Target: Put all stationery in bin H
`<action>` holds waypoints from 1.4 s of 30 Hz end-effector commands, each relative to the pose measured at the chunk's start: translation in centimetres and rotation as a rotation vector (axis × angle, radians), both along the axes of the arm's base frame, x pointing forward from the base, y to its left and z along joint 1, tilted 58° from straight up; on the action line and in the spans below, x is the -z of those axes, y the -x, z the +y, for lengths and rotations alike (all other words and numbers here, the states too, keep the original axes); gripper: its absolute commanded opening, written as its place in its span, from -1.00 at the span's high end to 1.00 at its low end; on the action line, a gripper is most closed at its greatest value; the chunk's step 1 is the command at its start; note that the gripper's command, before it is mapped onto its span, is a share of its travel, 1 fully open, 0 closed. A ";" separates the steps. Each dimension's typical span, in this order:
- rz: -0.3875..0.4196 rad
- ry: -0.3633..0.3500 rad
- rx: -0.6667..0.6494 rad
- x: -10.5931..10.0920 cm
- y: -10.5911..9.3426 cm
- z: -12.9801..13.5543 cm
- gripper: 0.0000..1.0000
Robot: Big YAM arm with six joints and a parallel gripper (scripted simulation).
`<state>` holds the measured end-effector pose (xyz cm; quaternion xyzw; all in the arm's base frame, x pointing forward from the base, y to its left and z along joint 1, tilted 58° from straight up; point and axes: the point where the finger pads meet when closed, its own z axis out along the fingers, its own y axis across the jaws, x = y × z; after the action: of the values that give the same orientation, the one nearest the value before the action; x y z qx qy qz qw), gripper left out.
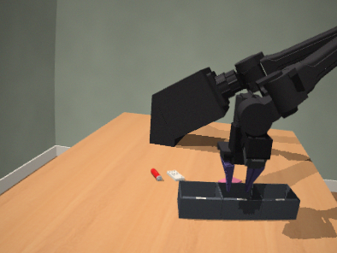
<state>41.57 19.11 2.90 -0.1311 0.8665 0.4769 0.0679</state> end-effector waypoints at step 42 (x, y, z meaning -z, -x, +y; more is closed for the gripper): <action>0.683 0.009 0.435 0.0 12.0 -3.9 -0.07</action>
<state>29.32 15.02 2.50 0.1817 0.8551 0.4699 -0.1226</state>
